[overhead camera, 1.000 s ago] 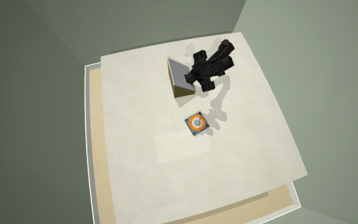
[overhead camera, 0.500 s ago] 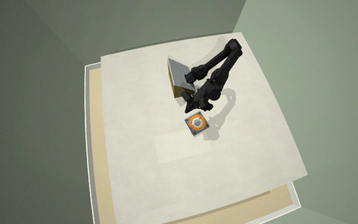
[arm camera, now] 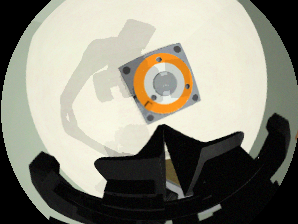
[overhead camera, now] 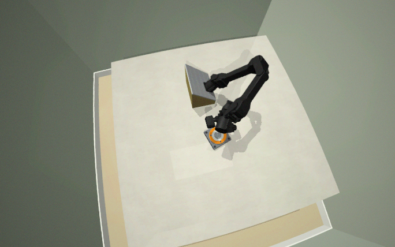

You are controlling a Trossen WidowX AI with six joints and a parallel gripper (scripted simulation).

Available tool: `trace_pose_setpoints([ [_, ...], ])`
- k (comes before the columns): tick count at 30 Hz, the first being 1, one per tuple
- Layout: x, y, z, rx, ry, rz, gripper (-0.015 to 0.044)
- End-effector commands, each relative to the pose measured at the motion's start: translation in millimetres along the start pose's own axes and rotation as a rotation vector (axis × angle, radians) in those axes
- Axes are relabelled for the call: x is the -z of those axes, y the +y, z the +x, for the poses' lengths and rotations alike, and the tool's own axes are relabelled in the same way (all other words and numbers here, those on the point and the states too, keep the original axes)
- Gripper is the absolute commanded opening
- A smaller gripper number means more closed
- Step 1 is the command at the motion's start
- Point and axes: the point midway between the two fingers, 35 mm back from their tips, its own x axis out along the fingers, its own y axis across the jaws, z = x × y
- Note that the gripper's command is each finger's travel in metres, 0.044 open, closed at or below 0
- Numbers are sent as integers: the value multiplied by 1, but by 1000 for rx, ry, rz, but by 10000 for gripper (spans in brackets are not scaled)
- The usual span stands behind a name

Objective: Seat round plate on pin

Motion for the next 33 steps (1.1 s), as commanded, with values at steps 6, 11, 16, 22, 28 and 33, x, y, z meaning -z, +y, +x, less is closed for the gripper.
trace_pose_setpoints([
  [6,-3,2,20,-23,-2,0,0],
  [11,-1,2,44,-25,-2,0,0],
  [16,-2,3,47,-25,-2,0,0],
  [22,-7,11,46,-25,-2,0,0],
  [28,-13,18,47,-26,-2,0,0],
  [33,-17,21,47,-26,-2,0,0],
])
